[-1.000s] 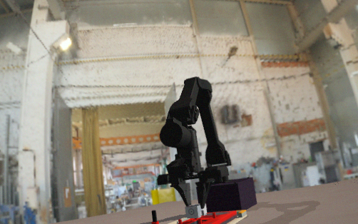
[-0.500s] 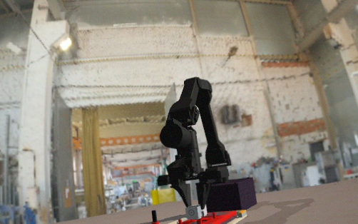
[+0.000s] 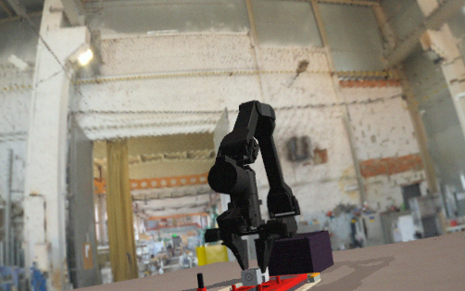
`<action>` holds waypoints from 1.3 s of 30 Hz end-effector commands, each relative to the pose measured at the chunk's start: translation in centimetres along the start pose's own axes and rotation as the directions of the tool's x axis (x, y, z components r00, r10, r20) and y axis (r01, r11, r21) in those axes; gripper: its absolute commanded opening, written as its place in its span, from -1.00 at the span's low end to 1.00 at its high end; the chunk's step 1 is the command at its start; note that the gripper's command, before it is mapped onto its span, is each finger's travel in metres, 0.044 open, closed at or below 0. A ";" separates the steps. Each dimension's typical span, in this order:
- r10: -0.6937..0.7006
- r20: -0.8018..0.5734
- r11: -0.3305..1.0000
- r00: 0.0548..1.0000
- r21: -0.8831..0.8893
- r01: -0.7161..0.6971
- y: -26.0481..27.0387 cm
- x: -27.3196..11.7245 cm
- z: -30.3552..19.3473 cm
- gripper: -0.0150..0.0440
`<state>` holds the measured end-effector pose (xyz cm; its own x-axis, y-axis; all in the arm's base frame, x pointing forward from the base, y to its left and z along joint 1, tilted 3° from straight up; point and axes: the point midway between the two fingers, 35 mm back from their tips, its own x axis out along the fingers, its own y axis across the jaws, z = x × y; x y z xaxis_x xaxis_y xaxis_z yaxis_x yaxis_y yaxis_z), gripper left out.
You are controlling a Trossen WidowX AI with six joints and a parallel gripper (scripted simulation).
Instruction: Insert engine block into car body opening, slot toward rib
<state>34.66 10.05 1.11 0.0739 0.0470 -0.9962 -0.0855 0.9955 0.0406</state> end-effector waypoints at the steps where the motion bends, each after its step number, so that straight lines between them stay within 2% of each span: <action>1: -0.003 0.002 1.000 1.000 0.004 0.003 0.0 0.1 0.0 0.05; 39: -0.003 0.002 1.000 1.000 0.002 0.003 0.0 0.6 0.0 0.05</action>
<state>34.70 10.09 0.53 0.0739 0.0470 -0.9962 -0.0863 0.9954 0.0406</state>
